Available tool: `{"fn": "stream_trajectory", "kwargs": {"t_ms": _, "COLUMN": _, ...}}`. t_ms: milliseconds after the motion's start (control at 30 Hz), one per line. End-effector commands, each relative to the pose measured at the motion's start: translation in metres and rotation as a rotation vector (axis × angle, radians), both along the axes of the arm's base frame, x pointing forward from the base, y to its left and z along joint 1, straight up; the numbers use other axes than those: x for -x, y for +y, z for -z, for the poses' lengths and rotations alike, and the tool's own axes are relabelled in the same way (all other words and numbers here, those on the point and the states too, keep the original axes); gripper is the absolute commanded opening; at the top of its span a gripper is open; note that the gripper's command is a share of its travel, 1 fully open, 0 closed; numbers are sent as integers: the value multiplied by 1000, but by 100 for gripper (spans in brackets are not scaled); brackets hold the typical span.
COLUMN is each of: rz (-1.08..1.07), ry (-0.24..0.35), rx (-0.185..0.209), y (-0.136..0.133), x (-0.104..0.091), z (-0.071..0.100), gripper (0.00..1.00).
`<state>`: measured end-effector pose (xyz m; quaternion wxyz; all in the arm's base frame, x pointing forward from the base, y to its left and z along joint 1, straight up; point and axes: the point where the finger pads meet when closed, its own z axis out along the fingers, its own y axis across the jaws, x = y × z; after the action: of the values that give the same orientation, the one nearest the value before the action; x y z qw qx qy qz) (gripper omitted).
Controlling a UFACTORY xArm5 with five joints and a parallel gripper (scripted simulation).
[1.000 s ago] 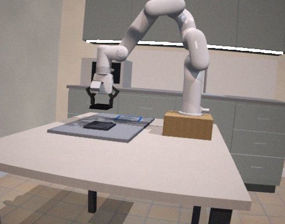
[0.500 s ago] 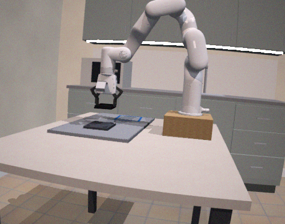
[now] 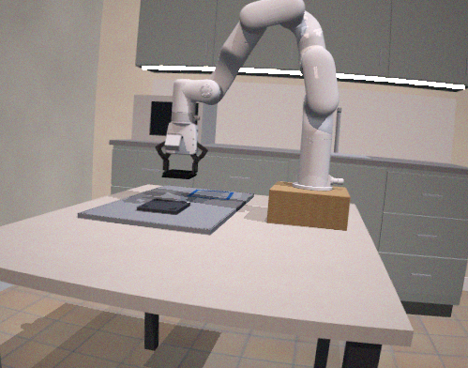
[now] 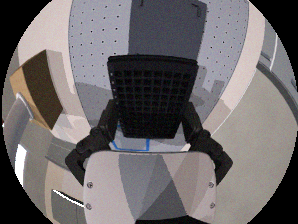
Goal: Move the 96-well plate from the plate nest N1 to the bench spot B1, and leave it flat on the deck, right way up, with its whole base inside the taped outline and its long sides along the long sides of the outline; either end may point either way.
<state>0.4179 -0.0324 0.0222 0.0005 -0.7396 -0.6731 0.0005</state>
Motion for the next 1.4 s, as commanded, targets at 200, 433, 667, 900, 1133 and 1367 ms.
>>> {"fn": "stream_trajectory", "kwargs": {"t_ms": 200, "rz": 0, "ry": -4, "rx": 0, "y": -31, "x": 10, "z": 0, "gripper": 0}}
{"fn": "stream_trajectory", "kwargs": {"t_ms": 433, "rz": 0, "ry": -4, "rx": 1, "y": -46, "x": 15, "z": 0, "gripper": 0}}
{"fn": "stream_trajectory", "kwargs": {"t_ms": 667, "rz": 0, "ry": -4, "rx": 1, "y": -68, "x": 23, "z": 1, "gripper": 0}}
{"fn": "stream_trajectory", "kwargs": {"t_ms": 900, "rz": 0, "ry": -3, "rx": 1, "y": -90, "x": 31, "z": 2, "gripper": 0}}
{"fn": "stream_trajectory", "kwargs": {"t_ms": 1133, "rz": 0, "ry": -3, "rx": 1, "y": -106, "x": 37, "z": 3, "gripper": 0}}
{"fn": "stream_trajectory", "kwargs": {"t_ms": 1367, "rz": 0, "ry": -3, "rx": 1, "y": -128, "x": 45, "z": 3, "gripper": 0}}
